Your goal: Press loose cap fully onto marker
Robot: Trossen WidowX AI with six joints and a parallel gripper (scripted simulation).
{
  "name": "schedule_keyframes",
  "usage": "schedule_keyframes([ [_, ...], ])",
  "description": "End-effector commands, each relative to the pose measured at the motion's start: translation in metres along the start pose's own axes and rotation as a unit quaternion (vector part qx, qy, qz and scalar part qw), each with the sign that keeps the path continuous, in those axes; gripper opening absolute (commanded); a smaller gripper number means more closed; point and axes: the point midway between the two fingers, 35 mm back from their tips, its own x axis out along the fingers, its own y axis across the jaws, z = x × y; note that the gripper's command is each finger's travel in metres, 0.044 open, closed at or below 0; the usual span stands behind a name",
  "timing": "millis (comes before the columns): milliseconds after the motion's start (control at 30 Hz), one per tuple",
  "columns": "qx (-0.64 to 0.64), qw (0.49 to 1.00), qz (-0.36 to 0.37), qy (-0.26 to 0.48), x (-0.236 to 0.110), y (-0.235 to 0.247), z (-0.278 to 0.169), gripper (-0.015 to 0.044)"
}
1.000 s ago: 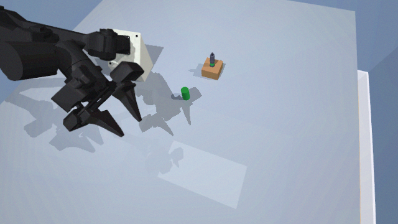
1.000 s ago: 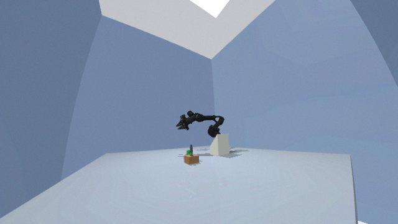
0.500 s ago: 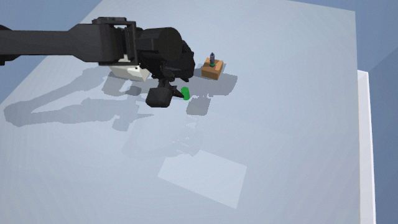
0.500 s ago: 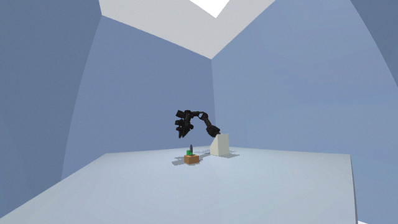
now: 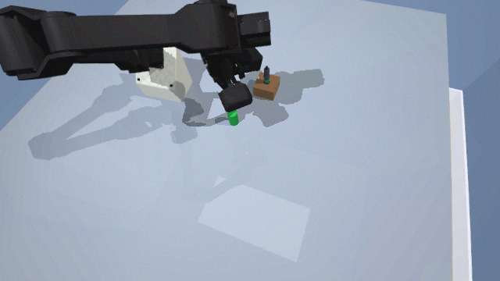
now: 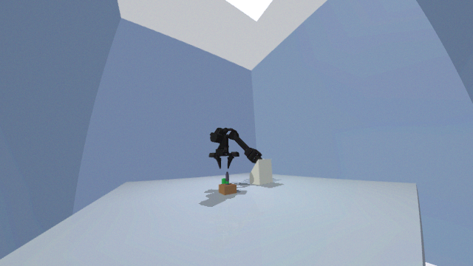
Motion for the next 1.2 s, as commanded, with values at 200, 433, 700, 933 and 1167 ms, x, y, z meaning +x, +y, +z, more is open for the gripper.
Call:
schedule_keyframes([
  [200,-0.003,1.000,-0.001,0.009,0.034,-0.002,-0.004,0.0241],
  [433,-0.003,1.000,-0.001,0.009,0.047,-0.003,-0.004,0.0241],
  [700,-0.003,1.000,-0.001,0.009,0.060,-0.003,-0.004,0.0241],
  [933,-0.003,1.000,-0.001,0.008,0.071,-0.004,-0.004,0.0241],
  [1167,-0.003,1.000,-0.001,0.009,0.082,-0.004,-0.005,0.0241],
])
